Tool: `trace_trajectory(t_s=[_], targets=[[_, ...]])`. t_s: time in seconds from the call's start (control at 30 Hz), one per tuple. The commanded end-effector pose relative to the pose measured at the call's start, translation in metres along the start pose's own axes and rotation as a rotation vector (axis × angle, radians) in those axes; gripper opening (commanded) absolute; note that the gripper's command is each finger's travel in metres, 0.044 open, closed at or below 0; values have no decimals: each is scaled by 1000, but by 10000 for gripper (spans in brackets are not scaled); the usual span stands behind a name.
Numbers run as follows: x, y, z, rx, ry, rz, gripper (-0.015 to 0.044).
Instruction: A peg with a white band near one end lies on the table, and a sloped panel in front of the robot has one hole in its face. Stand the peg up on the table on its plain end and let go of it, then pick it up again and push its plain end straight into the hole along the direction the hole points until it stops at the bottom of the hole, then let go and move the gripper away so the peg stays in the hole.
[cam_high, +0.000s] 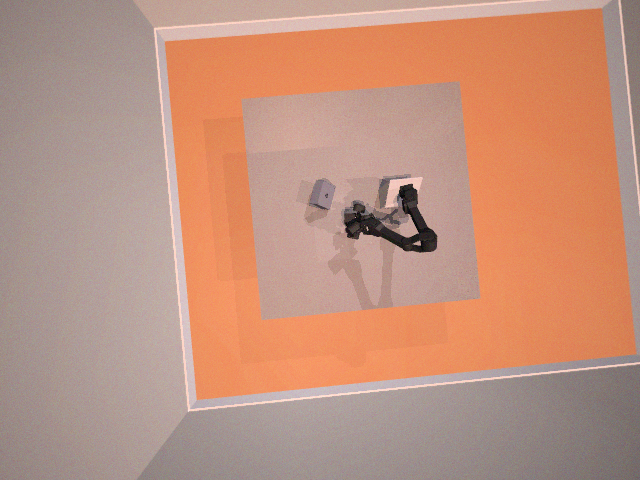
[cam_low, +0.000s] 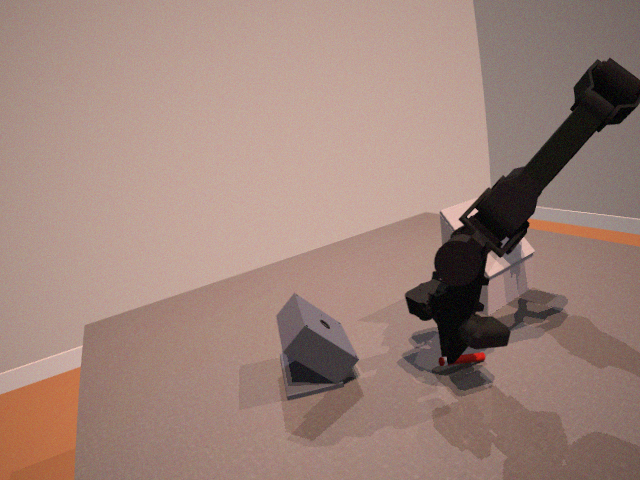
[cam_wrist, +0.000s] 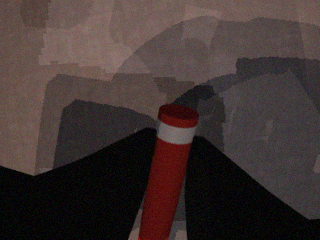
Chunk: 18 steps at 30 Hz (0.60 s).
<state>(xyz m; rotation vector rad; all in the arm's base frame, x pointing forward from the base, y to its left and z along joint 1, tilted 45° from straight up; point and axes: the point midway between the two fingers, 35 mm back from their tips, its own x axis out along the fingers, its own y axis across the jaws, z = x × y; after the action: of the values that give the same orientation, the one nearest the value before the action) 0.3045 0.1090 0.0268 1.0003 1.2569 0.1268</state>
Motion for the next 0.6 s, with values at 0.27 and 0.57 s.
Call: trace_trajectory(t_s=[0.27, 0.57], targets=[[-7, 0, -5, 0, -105, 0, 51], [-12, 0, -8, 0, -183, 0, 51]])
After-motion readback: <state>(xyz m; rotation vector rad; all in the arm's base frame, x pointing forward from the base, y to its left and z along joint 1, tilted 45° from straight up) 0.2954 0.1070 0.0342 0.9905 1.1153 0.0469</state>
